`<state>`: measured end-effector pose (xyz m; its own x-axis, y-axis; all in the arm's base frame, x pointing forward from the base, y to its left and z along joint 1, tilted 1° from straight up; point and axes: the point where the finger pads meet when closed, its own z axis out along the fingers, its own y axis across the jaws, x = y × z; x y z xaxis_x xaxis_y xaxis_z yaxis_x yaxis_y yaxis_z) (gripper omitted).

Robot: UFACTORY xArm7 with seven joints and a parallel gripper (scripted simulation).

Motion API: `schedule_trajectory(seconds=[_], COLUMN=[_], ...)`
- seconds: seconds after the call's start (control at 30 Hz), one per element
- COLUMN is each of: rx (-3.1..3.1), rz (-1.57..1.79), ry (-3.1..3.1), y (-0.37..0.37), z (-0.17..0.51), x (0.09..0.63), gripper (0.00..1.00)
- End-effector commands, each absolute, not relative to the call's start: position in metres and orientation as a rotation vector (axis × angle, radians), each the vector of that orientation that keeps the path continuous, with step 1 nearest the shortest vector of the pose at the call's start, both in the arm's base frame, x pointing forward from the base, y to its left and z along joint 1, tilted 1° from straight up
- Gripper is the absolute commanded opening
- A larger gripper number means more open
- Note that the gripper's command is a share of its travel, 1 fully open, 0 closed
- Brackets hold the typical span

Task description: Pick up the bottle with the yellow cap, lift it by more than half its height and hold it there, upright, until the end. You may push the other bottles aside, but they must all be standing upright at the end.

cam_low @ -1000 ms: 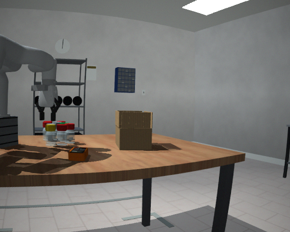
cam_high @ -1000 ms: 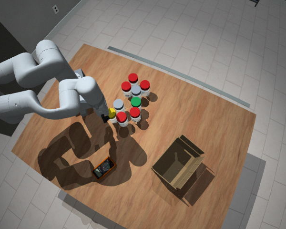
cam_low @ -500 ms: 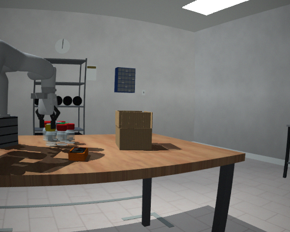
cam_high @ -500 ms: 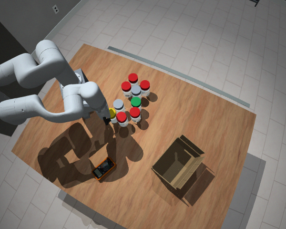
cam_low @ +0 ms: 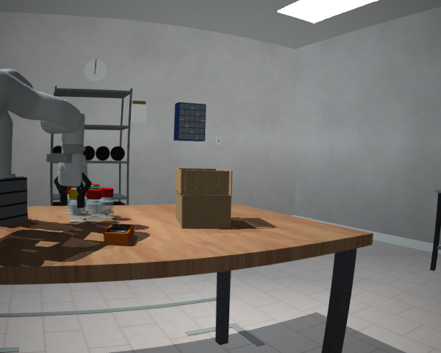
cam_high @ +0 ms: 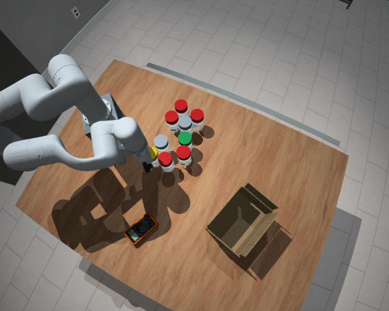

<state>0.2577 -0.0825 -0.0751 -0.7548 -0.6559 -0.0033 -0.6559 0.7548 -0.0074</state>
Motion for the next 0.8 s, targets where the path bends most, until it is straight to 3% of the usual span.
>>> schedule_trajectory(seconds=[0.0,0.77], rx=[-1.098,-1.098], rz=[-0.012,-0.012], ry=[2.935,2.935], y=[-0.0827,-0.0778], z=[-0.0809,-0.0802], x=[0.2589,0.2643], gripper=[0.79,0.79])
